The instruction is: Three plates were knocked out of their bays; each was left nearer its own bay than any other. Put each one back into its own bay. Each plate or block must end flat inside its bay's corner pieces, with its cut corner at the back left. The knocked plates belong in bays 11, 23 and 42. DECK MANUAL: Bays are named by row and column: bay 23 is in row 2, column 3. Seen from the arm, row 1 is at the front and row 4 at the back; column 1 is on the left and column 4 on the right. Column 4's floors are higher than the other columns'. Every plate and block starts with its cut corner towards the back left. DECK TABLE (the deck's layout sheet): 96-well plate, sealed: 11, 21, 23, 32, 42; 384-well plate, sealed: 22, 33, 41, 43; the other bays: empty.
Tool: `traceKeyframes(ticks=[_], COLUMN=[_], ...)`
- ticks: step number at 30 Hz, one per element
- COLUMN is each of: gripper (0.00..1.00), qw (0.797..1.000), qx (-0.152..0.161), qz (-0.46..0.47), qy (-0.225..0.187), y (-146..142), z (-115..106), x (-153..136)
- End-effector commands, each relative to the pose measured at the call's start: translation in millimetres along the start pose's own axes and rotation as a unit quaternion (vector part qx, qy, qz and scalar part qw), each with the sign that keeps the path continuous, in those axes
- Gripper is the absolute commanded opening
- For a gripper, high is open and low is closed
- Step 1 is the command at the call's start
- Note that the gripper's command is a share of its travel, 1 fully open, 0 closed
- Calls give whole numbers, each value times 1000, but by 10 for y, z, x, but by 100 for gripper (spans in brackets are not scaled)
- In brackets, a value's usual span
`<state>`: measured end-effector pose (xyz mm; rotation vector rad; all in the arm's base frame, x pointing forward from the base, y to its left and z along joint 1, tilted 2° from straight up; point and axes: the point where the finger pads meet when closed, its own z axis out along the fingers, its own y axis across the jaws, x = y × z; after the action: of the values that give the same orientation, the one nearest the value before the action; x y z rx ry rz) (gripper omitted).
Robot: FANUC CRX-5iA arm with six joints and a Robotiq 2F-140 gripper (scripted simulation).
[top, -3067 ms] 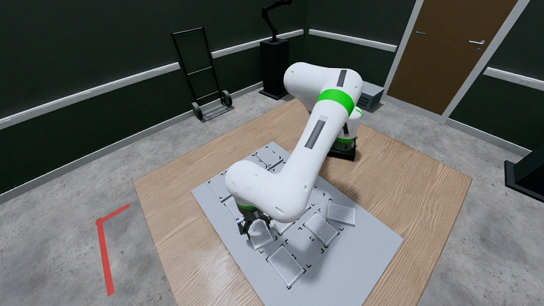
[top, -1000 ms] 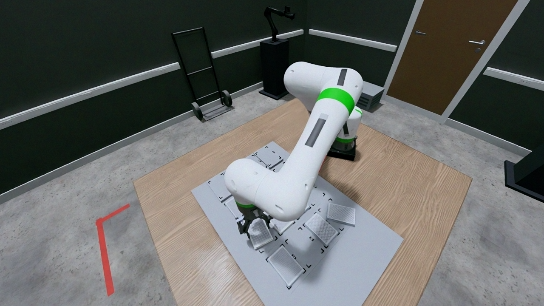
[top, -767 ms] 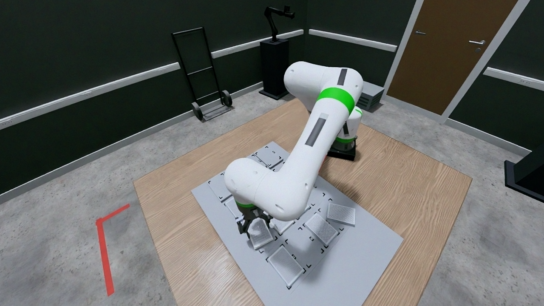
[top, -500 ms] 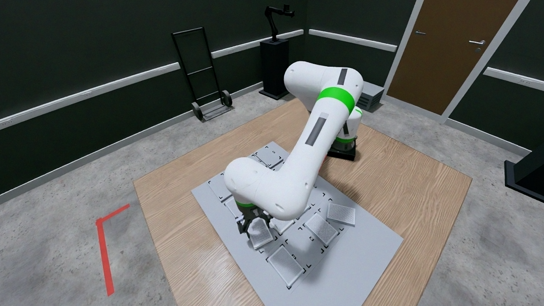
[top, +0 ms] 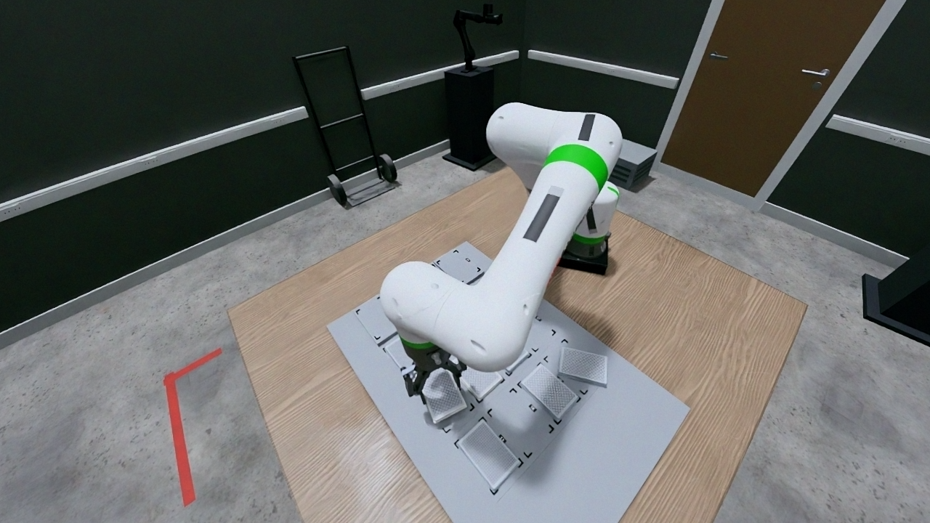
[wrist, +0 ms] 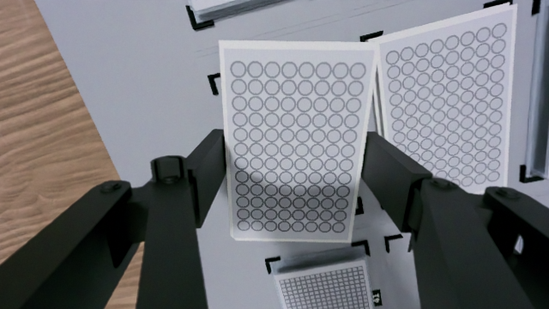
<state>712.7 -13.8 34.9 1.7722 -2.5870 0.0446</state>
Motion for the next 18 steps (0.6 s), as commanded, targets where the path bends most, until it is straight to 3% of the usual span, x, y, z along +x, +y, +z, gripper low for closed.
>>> traceKeyframes(ticks=[1, 9, 18], gripper=[10, 10, 10], qw=[1000, 1000, 993], qx=[1, 1, 1], qz=[0, 0, -116], qy=[0, 0, 0], y=[-6, -7, 12], z=[-48, -95, -92], x=[-1, -1, -119])
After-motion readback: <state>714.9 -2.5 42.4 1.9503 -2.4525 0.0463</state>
